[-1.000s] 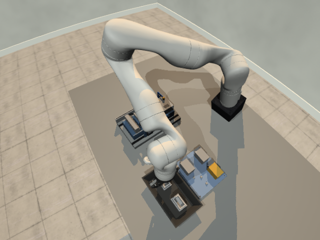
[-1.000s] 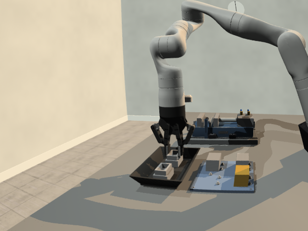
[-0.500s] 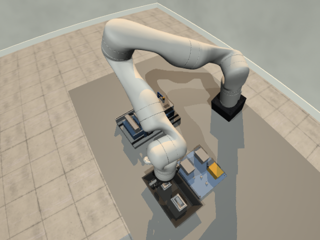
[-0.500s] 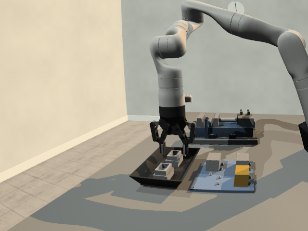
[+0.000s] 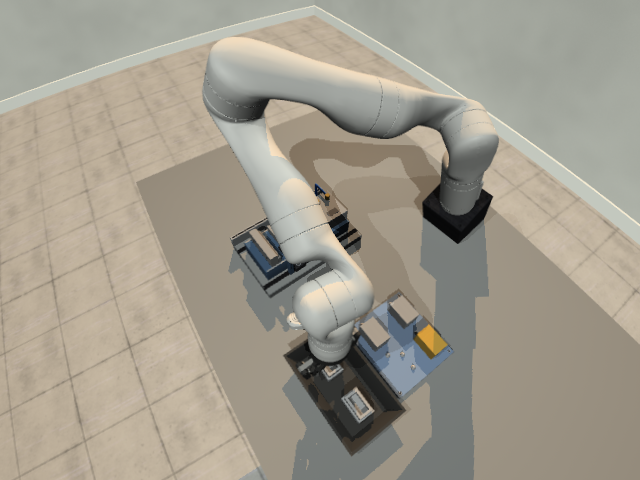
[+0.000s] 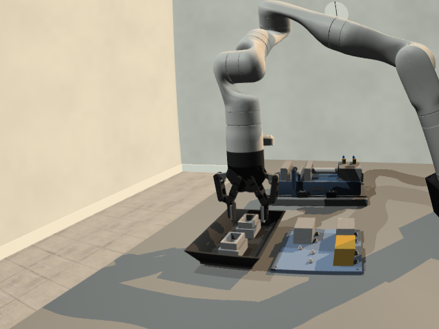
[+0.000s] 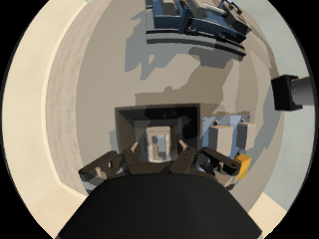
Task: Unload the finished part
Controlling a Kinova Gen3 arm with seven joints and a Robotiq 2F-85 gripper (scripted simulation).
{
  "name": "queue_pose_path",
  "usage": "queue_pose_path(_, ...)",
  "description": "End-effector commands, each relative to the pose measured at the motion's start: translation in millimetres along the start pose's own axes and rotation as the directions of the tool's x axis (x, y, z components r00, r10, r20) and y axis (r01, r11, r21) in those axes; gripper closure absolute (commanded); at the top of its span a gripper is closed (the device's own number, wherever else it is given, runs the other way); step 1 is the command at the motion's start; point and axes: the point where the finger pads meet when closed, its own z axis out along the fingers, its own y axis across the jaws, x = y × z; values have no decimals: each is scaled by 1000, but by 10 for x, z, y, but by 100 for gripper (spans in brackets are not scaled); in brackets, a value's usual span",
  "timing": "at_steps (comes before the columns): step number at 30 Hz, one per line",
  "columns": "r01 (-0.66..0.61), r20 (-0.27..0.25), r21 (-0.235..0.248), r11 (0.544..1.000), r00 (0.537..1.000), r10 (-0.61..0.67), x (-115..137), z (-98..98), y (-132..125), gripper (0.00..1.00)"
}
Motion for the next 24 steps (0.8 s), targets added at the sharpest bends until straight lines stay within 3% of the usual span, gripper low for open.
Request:
queue_pose_path(1, 0, 0, 1, 1000, 1000, 0, -2, -6, -5, 33)
queue_pose_path(13, 0, 0, 1, 1000, 1000, 0, -2, -39, -5, 33)
queue_pose_path(24, 0, 0, 1, 1000, 1000, 0, -2, -292, -4, 33)
